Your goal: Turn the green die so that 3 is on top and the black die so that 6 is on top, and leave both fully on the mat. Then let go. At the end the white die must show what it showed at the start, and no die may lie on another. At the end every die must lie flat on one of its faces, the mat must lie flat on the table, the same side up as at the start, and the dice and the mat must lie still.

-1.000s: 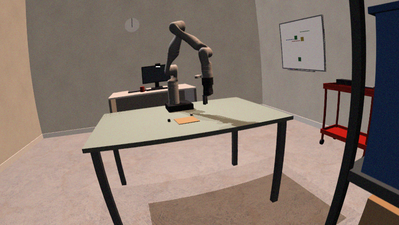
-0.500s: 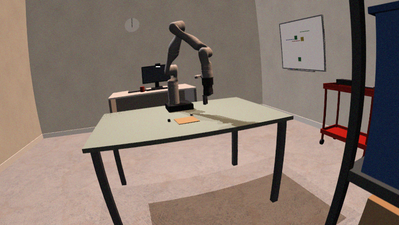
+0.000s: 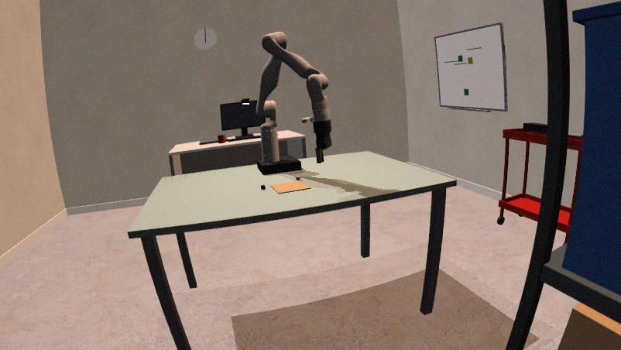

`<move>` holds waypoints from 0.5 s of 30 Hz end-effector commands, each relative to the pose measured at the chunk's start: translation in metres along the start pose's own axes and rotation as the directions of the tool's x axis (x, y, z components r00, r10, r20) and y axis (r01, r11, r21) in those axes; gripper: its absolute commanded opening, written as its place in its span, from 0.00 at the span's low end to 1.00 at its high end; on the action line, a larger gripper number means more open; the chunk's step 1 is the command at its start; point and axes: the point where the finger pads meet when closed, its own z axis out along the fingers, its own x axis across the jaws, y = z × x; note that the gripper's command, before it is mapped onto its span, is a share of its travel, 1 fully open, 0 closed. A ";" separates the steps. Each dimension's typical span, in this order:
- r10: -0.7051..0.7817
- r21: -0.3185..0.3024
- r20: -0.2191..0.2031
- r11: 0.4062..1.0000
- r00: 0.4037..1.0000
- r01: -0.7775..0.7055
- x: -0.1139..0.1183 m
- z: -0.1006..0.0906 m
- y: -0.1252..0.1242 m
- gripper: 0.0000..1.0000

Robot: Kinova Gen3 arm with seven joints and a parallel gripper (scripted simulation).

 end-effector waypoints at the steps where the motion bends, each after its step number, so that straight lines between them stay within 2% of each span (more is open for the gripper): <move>1: 0.004 -0.016 0.003 1.000 1.000 -0.004 -0.002 -0.002 -0.001 0.34; 15: 0.003 -0.188 0.003 0.982 1.000 -0.003 -0.002 -0.001 -0.004 0.34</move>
